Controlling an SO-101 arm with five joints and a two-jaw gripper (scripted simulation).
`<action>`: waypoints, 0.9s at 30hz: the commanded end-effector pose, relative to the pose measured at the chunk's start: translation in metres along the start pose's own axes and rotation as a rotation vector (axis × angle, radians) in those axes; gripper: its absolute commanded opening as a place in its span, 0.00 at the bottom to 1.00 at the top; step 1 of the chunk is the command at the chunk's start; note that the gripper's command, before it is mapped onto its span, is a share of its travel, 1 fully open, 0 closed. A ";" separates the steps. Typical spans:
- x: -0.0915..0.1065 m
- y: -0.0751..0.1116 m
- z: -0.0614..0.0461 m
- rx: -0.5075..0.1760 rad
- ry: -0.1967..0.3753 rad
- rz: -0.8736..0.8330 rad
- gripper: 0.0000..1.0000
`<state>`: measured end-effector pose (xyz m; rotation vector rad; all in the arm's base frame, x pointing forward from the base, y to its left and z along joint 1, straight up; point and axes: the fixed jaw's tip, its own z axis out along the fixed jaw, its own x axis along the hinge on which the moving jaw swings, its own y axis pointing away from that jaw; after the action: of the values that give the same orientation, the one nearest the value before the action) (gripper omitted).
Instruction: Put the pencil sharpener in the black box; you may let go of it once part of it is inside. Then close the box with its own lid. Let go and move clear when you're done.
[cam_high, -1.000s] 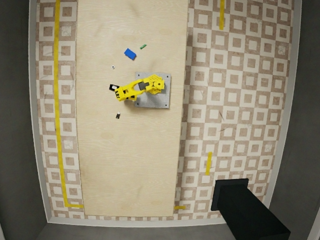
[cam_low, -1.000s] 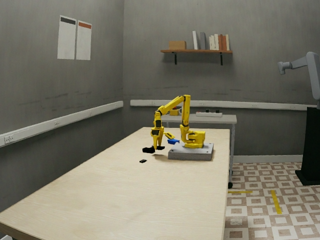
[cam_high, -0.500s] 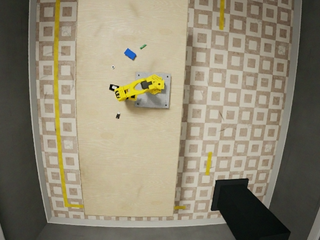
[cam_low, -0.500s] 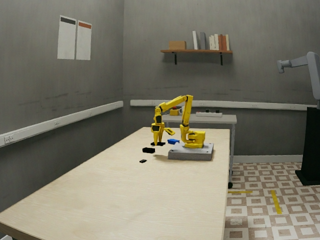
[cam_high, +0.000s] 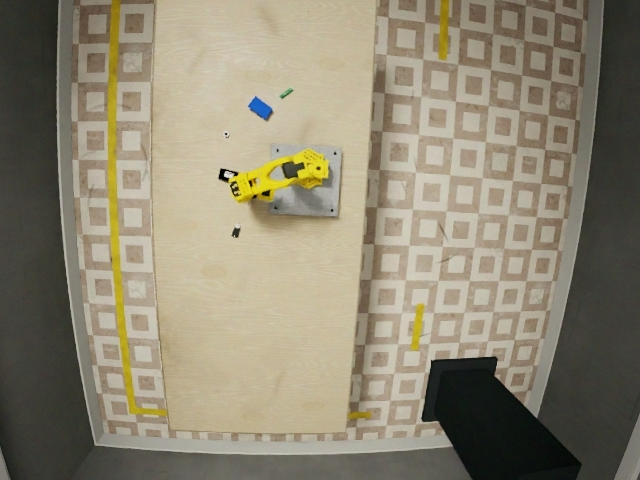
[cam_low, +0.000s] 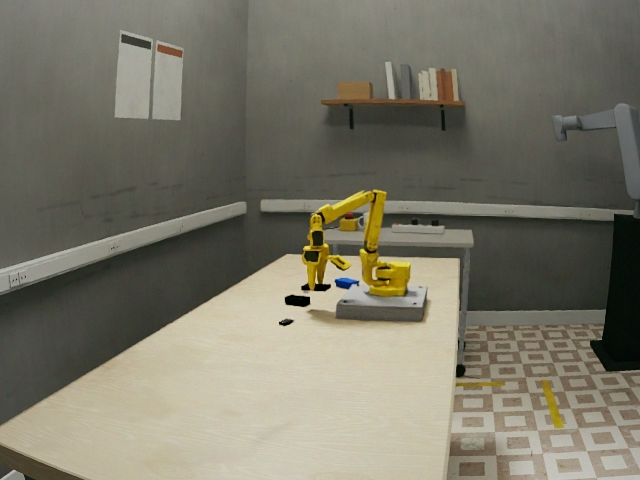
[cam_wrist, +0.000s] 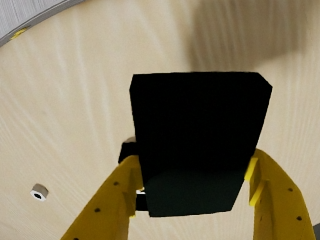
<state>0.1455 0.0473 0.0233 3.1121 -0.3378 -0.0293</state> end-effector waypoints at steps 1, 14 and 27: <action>0.002 -0.001 -0.004 0.012 0.015 -0.001 0.21; 0.004 -0.003 -0.007 0.012 0.015 -0.001 0.21; 0.008 -0.005 -0.011 0.012 0.015 -0.001 0.21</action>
<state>0.1547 0.0508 0.0348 3.1268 -0.3394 0.0161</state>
